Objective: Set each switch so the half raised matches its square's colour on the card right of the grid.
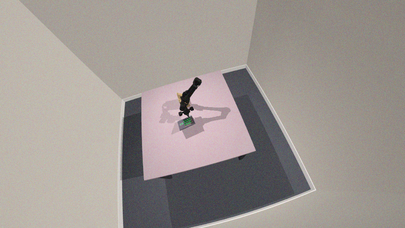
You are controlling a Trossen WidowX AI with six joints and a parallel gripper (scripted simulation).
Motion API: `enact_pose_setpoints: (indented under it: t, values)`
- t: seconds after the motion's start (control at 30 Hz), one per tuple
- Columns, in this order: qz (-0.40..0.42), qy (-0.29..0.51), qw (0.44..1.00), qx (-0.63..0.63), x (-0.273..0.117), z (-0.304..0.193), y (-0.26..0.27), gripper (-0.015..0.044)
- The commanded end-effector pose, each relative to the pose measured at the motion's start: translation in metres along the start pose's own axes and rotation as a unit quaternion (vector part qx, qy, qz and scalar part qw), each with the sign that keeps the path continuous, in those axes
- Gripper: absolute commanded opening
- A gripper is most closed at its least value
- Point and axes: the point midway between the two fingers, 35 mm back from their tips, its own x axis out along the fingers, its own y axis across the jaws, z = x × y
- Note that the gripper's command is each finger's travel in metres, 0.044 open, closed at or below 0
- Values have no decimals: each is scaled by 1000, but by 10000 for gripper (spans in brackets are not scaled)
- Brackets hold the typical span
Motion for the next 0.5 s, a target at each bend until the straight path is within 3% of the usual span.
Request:
enact_pose_setpoints:
  t: [0.0,0.47]
  values:
    - [0,4,1000,4,6,-4,0,0]
    - [0,4,1000,4,13,-4,0,0]
